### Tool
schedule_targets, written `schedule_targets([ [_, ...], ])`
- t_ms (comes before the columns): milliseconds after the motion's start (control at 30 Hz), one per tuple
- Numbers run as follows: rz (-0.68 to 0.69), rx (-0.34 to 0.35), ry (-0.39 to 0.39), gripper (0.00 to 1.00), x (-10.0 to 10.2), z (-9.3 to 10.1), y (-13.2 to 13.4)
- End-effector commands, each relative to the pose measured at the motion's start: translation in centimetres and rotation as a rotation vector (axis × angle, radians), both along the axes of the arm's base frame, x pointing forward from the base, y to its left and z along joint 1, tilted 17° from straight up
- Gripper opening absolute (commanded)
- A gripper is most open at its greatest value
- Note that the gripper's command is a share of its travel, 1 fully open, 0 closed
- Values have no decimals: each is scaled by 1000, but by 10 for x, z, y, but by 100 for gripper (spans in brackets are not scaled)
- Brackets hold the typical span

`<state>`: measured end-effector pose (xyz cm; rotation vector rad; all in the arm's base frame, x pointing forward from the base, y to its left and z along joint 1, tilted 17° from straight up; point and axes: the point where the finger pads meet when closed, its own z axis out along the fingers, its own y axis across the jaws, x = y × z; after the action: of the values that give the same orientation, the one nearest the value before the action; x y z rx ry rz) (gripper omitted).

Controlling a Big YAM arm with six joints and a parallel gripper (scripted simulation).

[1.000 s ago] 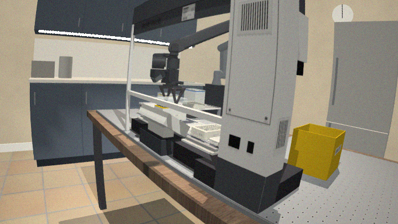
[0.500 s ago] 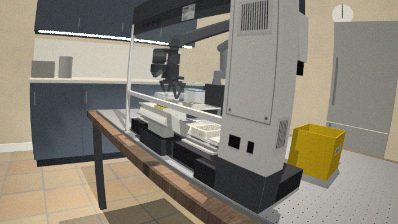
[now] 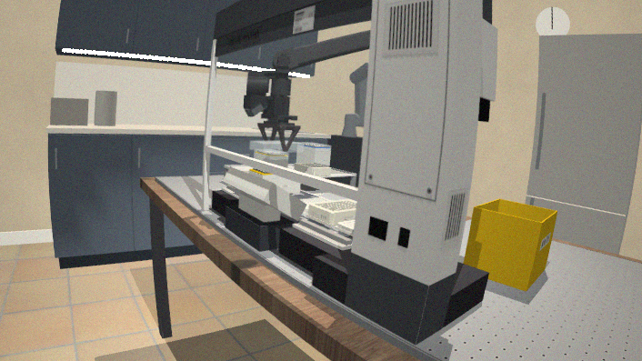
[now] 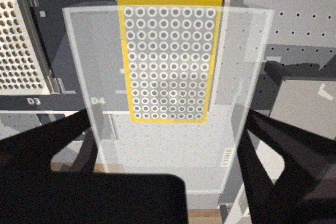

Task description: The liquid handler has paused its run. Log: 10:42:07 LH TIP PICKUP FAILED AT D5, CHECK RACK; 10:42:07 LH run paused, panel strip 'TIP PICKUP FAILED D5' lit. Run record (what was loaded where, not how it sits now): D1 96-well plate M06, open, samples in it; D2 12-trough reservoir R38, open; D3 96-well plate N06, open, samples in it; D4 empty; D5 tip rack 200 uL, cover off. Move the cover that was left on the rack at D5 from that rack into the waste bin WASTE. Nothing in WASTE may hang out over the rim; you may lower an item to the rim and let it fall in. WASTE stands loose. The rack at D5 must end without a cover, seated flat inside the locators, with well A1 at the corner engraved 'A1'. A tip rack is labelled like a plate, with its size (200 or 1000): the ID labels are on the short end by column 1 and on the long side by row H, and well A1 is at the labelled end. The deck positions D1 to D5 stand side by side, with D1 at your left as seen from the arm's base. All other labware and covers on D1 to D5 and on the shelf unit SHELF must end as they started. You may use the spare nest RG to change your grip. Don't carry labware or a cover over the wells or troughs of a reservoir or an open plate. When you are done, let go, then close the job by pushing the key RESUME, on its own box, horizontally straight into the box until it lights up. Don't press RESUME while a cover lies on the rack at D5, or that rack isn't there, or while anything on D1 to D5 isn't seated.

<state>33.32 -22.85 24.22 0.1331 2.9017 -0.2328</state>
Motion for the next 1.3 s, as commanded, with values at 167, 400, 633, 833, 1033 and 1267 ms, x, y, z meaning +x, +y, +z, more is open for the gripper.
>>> schedule_targets([
  [167,6,-45,-75,0,10,52,-1],
  [400,4,-45,-76,0,6,63,2],
  [633,4,-45,-76,0,4,71,3],
  [833,4,-45,-76,0,1,80,5],
  [1033,4,-45,-74,0,-1,85,6],
  [1267,4,-40,-68,0,4,79,3],
])
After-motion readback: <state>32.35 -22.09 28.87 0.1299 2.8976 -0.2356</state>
